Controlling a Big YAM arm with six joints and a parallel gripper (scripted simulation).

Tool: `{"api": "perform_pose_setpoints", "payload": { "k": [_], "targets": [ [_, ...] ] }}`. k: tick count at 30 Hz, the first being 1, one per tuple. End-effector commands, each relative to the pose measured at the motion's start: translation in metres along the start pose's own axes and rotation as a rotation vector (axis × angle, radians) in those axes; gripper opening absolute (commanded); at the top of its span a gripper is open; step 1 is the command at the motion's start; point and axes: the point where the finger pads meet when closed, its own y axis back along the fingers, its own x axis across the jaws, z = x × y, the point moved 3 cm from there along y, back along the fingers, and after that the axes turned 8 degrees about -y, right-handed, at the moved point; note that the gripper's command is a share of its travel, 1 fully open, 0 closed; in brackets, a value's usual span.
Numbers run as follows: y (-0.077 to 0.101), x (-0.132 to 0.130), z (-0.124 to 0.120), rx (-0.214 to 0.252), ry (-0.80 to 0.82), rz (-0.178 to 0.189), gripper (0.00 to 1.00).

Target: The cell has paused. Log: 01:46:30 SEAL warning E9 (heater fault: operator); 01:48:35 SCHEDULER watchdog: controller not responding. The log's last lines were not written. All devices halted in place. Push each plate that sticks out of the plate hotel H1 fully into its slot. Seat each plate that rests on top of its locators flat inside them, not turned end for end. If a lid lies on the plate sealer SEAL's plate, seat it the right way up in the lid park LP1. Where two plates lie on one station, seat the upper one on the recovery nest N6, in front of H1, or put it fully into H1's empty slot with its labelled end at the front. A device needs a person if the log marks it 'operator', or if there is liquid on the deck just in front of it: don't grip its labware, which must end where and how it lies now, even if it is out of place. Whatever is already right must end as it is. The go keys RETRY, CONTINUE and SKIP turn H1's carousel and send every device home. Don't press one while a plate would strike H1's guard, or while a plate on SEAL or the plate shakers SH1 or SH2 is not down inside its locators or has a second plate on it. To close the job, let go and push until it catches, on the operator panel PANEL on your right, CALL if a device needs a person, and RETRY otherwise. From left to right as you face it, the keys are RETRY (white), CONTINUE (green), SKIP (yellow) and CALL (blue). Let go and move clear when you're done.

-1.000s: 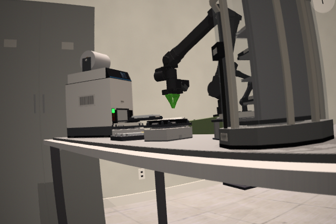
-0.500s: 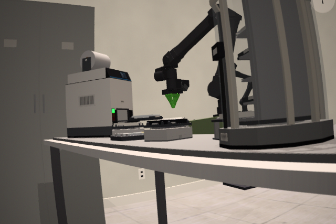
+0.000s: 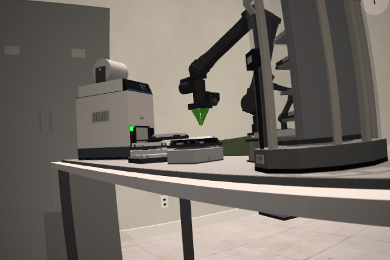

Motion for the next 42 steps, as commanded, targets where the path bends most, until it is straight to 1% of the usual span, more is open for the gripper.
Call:
{"api": "perform_pose_setpoints", "payload": {
  "k": [1,5,6,8,42],
  "targets": [
    [-0.002,-0.005,0.000,0.000,-0.008,-0.001,0.00],
    [-0.001,-0.006,0.000,0.001,-0.008,0.002,0.00],
    [-0.005,-0.004,-0.001,0.000,-0.008,0.002,0.00],
    [-0.012,-0.005,-0.001,-0.004,-0.008,-0.011,0.00],
    [-0.052,-0.006,0.000,-0.005,-0.009,-0.012,0.00]
  ]
}}
